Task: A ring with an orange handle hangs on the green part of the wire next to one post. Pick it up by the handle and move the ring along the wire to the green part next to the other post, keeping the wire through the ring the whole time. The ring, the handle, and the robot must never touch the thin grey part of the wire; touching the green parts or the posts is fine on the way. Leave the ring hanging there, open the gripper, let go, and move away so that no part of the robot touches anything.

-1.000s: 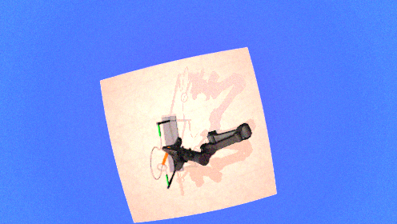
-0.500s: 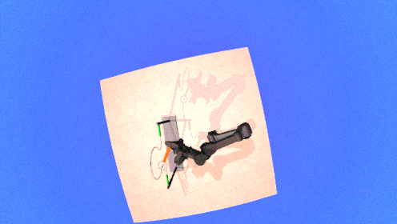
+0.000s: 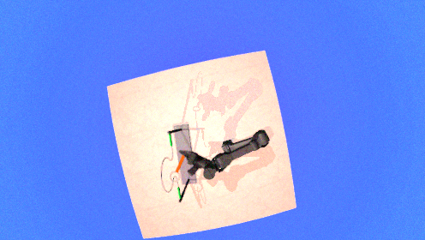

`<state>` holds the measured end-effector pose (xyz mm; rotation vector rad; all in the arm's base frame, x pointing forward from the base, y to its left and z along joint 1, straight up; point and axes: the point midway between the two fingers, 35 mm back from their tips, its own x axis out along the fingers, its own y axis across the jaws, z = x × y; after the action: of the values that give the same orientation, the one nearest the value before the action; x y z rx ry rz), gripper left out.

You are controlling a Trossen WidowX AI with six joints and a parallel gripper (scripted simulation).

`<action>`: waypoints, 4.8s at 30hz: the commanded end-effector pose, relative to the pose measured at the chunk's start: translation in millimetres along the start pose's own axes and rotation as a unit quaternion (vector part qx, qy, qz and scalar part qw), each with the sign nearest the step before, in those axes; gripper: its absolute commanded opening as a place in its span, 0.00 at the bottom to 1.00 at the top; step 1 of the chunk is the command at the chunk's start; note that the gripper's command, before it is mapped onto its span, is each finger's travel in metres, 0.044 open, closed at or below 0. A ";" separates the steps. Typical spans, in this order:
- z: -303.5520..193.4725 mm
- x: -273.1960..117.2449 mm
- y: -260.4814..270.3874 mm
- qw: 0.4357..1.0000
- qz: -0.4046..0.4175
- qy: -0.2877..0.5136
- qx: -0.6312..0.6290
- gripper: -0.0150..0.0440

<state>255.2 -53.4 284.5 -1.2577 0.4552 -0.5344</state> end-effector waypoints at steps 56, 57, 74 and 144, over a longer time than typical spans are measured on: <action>97.5 -69.3 145.0 0.810 0.296 0.026 0.506 0.00; 98.9 -70.3 145.4 0.808 0.297 0.027 0.509 0.00; 116.2 -82.1 150.2 0.797 0.303 0.028 0.522 0.00; 136.1 -97.6 172.4 0.797 0.302 0.026 0.522 0.27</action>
<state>280.8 147.2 154.7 0.0064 0.4688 -0.1855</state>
